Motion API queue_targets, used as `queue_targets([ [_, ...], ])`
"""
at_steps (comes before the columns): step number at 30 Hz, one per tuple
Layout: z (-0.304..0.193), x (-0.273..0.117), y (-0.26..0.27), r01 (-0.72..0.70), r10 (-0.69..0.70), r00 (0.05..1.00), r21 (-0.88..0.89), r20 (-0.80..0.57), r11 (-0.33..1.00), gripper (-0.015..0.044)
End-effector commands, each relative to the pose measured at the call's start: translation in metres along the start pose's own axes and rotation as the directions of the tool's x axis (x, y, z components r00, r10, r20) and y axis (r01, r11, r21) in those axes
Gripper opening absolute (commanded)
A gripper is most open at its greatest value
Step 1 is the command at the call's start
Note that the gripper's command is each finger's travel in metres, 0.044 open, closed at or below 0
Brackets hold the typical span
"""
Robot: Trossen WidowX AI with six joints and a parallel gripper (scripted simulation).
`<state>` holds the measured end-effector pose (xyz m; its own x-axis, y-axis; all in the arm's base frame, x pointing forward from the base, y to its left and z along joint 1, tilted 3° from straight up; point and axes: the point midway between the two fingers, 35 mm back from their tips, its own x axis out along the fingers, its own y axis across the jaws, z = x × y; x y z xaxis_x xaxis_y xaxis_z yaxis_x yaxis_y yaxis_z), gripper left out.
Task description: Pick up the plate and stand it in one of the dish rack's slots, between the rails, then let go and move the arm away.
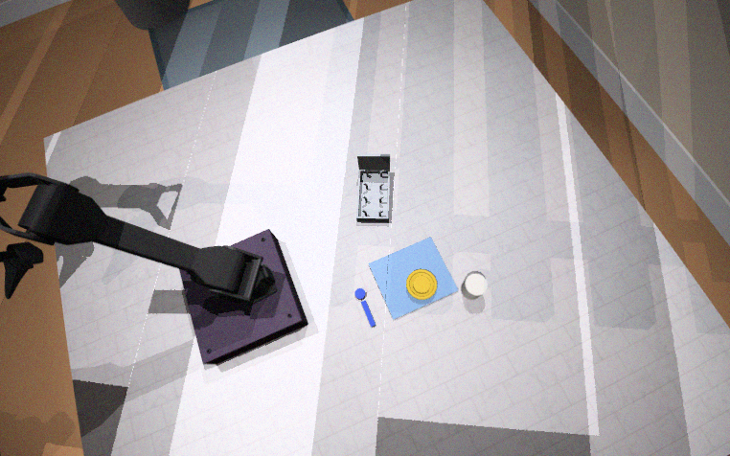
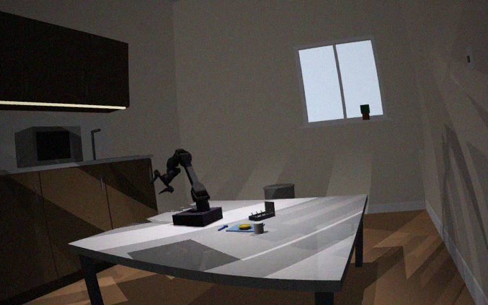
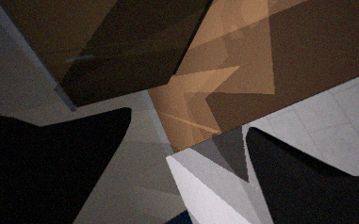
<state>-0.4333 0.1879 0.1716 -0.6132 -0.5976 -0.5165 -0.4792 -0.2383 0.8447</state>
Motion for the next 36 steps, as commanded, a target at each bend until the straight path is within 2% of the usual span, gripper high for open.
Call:
queue_targets([
  [1,0.001,-0.002,-0.001,0.001,-0.001,1.0,0.002,0.004,1.0,0.04],
  [10,0.035,-0.092,-0.07,0.041,-0.063,0.974,0.105,0.217,0.994,0.04],
  [20,0.033,-0.221,-0.158,0.091,-0.203,0.86,0.252,0.468,0.963,0.04],
  [28,-0.012,-0.318,-0.248,0.089,-0.349,0.728,0.423,0.59,0.902,0.04],
  [36,-0.096,-0.394,-0.331,0.04,-0.505,0.587,0.601,0.632,0.798,0.04],
])
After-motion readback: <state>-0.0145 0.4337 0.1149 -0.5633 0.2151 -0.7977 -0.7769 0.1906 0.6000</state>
